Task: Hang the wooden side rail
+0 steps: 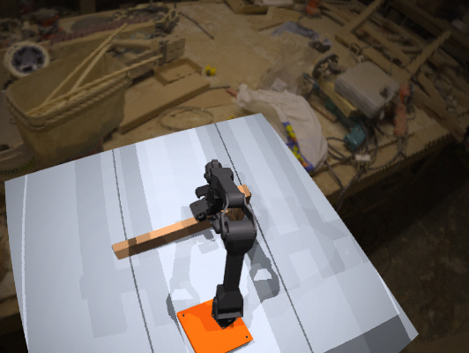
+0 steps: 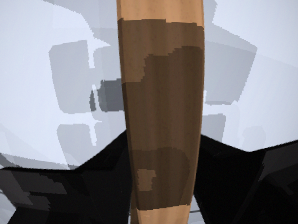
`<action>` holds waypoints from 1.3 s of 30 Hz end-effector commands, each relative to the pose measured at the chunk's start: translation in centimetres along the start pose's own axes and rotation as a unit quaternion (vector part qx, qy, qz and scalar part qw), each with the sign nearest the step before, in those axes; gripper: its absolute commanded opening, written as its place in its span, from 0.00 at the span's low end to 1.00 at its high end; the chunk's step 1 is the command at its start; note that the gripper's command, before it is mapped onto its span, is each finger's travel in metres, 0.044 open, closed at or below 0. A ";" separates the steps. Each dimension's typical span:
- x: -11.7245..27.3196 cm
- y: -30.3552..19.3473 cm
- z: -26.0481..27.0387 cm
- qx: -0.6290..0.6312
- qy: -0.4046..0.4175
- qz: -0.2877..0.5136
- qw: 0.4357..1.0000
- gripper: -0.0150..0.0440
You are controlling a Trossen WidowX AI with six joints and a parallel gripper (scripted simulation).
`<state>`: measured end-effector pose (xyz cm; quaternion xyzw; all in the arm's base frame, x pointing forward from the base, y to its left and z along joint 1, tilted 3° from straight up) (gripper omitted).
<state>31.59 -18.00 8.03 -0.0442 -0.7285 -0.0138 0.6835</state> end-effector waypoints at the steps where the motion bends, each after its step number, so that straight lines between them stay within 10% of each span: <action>1: 0.1 -0.3 0.1 0.001 -0.002 0.003 1.000 0.25; 39: 0.0 -0.4 -0.1 0.001 -0.002 0.003 1.000 0.25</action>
Point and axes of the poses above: the point midway between the two fingers, 35 mm back from their tips, its own x axis back along the fingers, its own z axis across the jaws, y = z × x, the point moved 1 cm from there along x, back along the fingers, and after that the axes turned 7 degrees about x, right-handed, at the moved point
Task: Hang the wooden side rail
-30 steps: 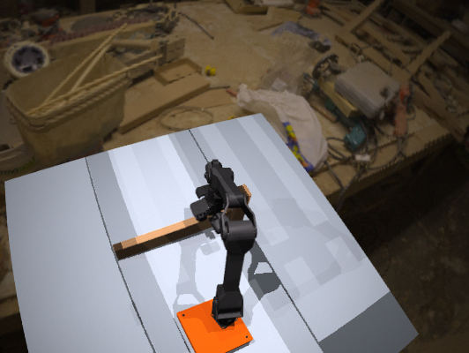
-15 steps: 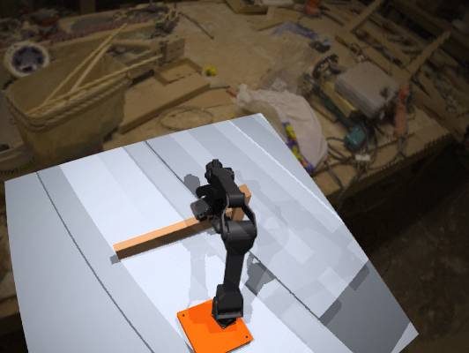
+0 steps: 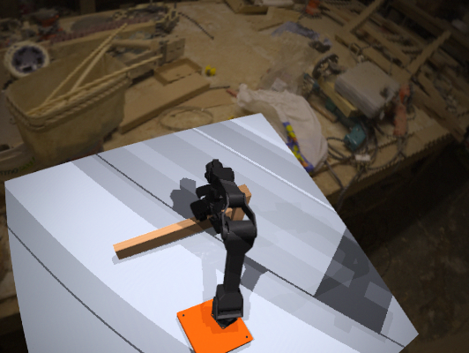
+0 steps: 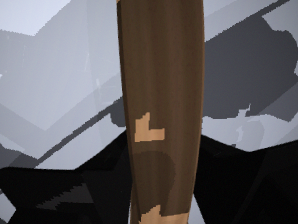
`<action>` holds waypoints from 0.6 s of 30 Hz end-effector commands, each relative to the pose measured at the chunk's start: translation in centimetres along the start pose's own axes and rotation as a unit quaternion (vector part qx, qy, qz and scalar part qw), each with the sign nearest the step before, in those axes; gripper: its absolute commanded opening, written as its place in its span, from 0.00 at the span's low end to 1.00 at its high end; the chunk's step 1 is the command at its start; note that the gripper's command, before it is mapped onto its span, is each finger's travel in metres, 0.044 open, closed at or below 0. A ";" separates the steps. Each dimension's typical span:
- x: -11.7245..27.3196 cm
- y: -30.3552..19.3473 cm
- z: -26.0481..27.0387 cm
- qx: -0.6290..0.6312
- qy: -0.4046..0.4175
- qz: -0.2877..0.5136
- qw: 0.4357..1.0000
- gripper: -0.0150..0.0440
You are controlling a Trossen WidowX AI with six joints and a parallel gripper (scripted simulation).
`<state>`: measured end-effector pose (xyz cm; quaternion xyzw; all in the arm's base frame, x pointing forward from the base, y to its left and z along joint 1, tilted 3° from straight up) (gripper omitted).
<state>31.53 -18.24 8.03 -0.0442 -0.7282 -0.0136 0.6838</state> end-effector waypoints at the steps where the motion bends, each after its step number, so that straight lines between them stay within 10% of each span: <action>1: 0.0 -0.2 -0.1 0.001 -0.002 0.003 1.000 0.25; 18: -0.3 -0.2 -0.1 0.001 -0.002 0.003 1.000 0.25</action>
Point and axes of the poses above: the point midway between the two fingers, 35 mm back from their tips, its own x axis back along the fingers, its own z axis across the jaws, y = z × x, the point moved 1 cm from there along x, back along the fingers, and after that the axes turned 7 degrees about x, right-handed, at the moved point
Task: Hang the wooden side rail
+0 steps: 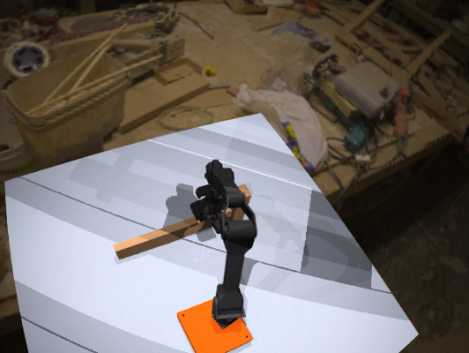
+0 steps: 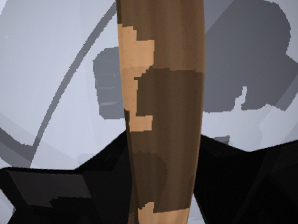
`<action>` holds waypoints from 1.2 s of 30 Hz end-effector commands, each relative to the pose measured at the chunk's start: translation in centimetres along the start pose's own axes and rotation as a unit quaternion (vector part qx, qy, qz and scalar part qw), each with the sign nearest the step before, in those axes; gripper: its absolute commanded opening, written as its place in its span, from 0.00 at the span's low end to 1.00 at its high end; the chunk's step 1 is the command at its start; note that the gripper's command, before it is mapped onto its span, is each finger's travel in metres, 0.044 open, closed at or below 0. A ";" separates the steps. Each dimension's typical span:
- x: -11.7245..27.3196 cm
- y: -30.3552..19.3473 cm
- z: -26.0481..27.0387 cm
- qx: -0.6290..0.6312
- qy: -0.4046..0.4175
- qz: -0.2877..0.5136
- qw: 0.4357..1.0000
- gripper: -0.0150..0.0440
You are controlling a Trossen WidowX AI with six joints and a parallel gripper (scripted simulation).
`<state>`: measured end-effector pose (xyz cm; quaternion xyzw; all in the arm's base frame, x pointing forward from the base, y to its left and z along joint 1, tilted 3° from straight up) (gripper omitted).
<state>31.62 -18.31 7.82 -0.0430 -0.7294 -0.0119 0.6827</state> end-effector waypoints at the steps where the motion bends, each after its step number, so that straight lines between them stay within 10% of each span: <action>1: -0.1 -0.2 0.0 -0.001 0.000 0.003 1.000 0.25; 36: -0.7 -0.2 0.0 -0.001 0.000 0.003 1.000 0.25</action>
Point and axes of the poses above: the point midway between the two fingers, 35 mm back from their tips, its own x axis back along the fingers, its own z axis across the jaws, y = z × x, the point moved 1 cm from there along x, back along the fingers, and after that the axes turned 7 degrees about x, right-handed, at the moved point
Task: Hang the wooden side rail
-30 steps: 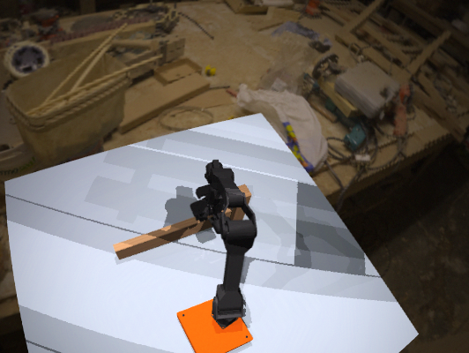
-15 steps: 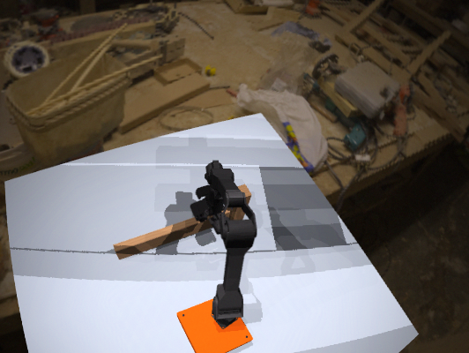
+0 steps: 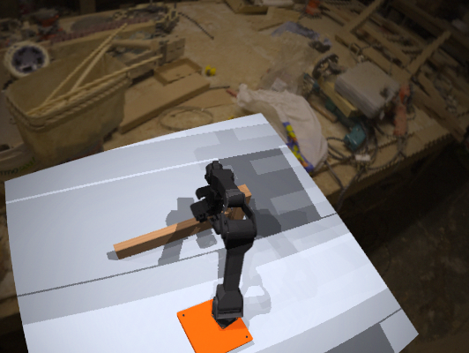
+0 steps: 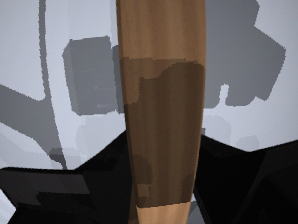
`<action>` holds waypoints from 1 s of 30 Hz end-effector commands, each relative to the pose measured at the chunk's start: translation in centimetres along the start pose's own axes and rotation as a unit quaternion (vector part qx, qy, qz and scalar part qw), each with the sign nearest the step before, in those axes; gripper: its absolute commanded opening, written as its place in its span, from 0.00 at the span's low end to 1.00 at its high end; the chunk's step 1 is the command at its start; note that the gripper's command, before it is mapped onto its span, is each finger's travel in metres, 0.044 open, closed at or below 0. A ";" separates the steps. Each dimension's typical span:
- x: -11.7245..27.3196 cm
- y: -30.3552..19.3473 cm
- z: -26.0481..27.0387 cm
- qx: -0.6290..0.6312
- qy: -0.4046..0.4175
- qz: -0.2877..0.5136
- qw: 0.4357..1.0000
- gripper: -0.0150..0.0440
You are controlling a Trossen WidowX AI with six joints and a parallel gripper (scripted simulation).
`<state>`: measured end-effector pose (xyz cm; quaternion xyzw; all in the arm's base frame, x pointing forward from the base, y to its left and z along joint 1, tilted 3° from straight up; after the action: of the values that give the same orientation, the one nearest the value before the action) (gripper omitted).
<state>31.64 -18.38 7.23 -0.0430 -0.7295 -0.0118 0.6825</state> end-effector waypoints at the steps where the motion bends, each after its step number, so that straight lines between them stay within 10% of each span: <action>1: -0.1 -0.1 0.0 -0.001 0.000 0.003 1.000 0.25; 30: -0.5 -0.1 0.0 -0.001 0.000 0.003 1.000 0.25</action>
<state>31.61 -18.38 6.84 -0.0430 -0.7289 -0.0117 0.6831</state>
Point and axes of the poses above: the point midway between the two fingers, 35 mm back from their tips, its own x axis back along the fingers, its own z axis across the jaws, y = z × x, the point moved 1 cm from there along x, back along the fingers, and after that the axes turned 7 degrees about x, right-handed, at the moved point
